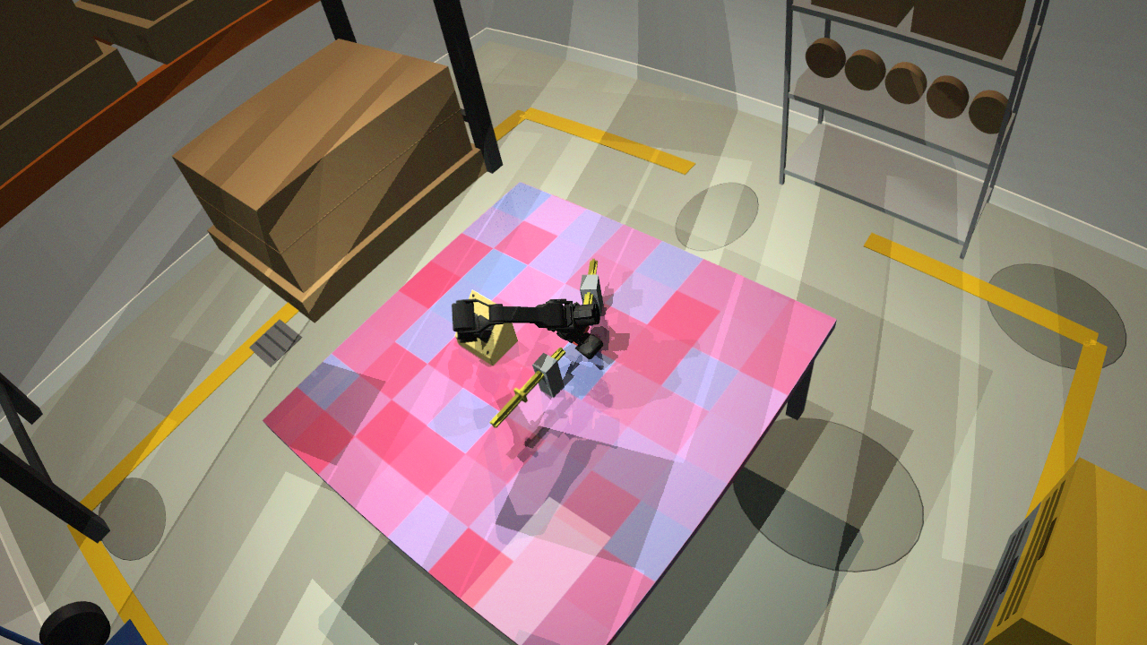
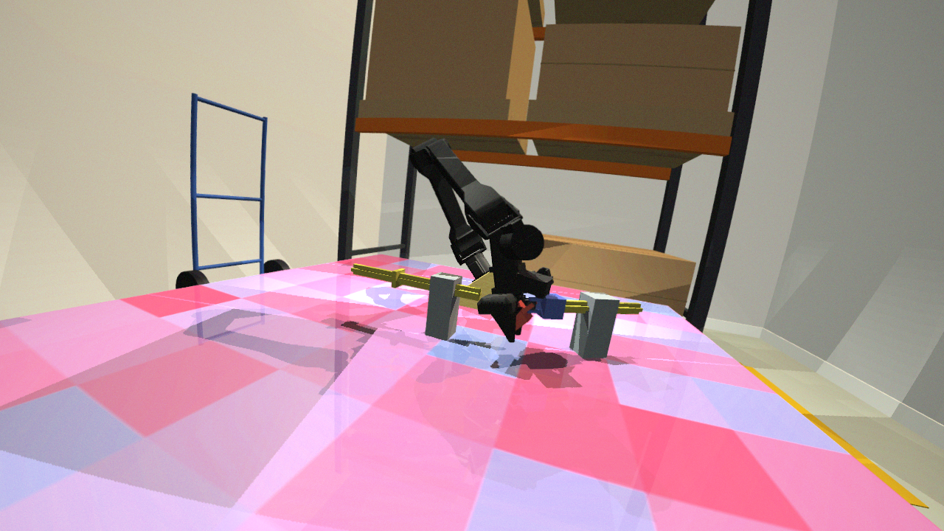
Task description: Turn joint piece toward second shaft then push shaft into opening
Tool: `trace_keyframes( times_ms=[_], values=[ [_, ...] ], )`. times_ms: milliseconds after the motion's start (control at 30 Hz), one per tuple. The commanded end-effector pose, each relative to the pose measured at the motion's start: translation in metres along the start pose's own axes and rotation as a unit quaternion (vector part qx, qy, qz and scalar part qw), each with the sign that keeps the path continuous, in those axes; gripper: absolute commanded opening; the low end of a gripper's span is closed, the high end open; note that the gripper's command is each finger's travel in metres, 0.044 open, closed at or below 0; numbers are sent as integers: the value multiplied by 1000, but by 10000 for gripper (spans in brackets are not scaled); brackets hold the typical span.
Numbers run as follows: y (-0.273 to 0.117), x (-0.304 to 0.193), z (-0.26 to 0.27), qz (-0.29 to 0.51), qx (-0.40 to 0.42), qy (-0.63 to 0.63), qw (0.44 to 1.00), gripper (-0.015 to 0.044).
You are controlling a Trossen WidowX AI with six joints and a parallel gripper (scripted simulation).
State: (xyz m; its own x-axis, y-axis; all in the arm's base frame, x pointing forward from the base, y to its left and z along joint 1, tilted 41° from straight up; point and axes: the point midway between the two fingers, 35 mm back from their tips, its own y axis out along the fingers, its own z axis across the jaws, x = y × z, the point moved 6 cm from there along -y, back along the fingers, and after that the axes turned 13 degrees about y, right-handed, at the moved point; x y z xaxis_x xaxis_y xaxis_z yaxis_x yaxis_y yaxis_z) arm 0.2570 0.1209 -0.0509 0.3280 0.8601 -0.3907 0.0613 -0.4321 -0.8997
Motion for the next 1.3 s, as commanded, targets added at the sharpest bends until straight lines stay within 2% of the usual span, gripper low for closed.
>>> trace_keyframes(
  times_ms=[0, 200, 433, 1267],
  values=[
    [0, 0, 0, 0, 0, 0, 1000, 147],
    [0, 0, 0, 0, 0, 0, 1000, 0],
    [-1, 1, 0, 9, -1, -1, 1000, 0],
    [-17, 13, 1, 191, -24, -31, 981, 0]
  ],
)
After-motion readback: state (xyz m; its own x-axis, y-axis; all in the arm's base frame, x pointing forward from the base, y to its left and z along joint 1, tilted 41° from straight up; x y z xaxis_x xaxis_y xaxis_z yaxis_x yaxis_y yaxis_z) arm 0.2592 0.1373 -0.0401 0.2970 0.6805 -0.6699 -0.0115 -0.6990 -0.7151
